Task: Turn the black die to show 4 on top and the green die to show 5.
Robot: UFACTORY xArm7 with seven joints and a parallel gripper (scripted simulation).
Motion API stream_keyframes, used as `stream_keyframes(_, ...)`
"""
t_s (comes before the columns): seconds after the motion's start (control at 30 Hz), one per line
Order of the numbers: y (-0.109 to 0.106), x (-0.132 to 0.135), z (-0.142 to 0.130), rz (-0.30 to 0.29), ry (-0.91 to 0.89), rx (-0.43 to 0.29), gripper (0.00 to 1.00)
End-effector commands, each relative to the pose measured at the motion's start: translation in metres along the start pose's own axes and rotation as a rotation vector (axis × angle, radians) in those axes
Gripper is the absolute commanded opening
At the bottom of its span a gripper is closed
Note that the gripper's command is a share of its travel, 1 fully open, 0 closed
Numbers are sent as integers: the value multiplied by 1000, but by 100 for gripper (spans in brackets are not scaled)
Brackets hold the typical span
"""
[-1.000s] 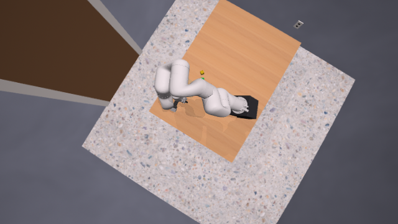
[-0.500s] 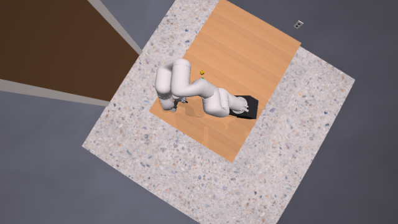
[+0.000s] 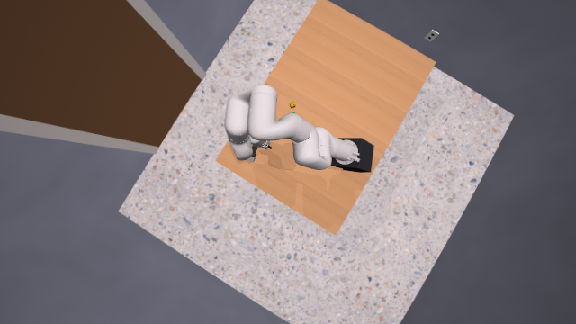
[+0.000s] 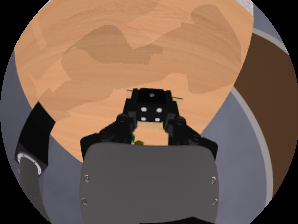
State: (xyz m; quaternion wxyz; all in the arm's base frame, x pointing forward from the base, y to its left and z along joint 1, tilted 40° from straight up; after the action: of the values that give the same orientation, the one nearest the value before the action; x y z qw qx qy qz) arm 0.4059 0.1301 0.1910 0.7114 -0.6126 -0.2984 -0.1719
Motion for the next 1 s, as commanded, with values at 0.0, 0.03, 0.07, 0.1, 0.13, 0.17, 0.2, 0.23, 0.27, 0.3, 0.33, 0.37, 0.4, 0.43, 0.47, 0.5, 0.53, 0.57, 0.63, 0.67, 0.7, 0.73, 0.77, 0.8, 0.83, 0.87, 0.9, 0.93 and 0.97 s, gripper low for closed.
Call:
stream_keyframes(0.0,-1,1,0,-2,0,0,27)
stream_keyframes(0.03,-1,1,0,-2,0,0,27)
stream_keyframes(0.07,-1,1,0,-2,0,0,27)
stream_keyframes(0.1,-1,1,0,-2,0,0,27)
stream_keyframes(0.13,-1,1,0,-2,0,0,27)
stream_keyframes(0.17,-1,1,0,-2,0,0,27)
stream_keyframes(0.2,-1,1,-1,-2,0,-1,27)
stream_keyframes(0.23,-1,0,-3,0,-1,-1,27)
stream_keyframes(0.27,0,-2,-8,2,-2,-3,27)
stream_keyframes(0.3,0,-2,-8,2,-2,-3,27)
stream_keyframes(0.33,0,-2,-8,2,-2,-3,27)
stream_keyframes(0.37,0,-4,-14,6,-3,-5,27)
stream_keyframes(0.4,0,-7,-22,10,-5,-6,27)
stream_keyframes(0.43,0,-10,-31,15,-7,-8,27)
stream_keyframes(0.47,0,-15,-41,20,-10,-9,27)
stream_keyframes(0.5,-1,-20,-53,24,-12,-10,27)
stream_keyframes(0.53,-1,-26,-64,27,-15,-9,27)
stream_keyframes(0.57,-2,-32,-75,29,-17,-8,27)
stream_keyframes(0.63,-3,-44,-95,26,-22,-4,27)
stream_keyframes(0.67,-4,-49,-103,22,-25,-2,27)
stream_keyframes(0.7,-4,-54,-110,17,-27,-1,27)
stream_keyframes(0.73,-5,-58,-116,12,-29,0,27)
stream_keyframes(0.77,-6,-61,-121,7,-30,0,27)
stream_keyframes(0.8,-6,-63,-124,3,-32,0,27)
stream_keyframes(0.83,-6,-65,-126,1,-32,0,27)
stream_keyframes(0.87,-6,-65,-126,1,-32,0,27)
stream_keyframes(0.9,-6,-65,-126,1,-32,0,27)
stream_keyframes(0.93,-7,-66,-127,-1,-33,0,27)
stream_keyframes(0.97,-7,-66,-128,-2,-33,0,27)
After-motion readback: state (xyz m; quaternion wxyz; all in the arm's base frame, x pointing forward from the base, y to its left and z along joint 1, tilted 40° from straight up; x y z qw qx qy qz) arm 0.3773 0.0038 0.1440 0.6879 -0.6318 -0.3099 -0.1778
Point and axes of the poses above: the point where the finger pads meet when closed, its own y axis out along the fingers, its own x axis across the jaws, z = x × y, the point moved 2 cm from there along -y, back along the fingers, and after that the axes turned 13 degrees about -y, right-handed, at the moved point
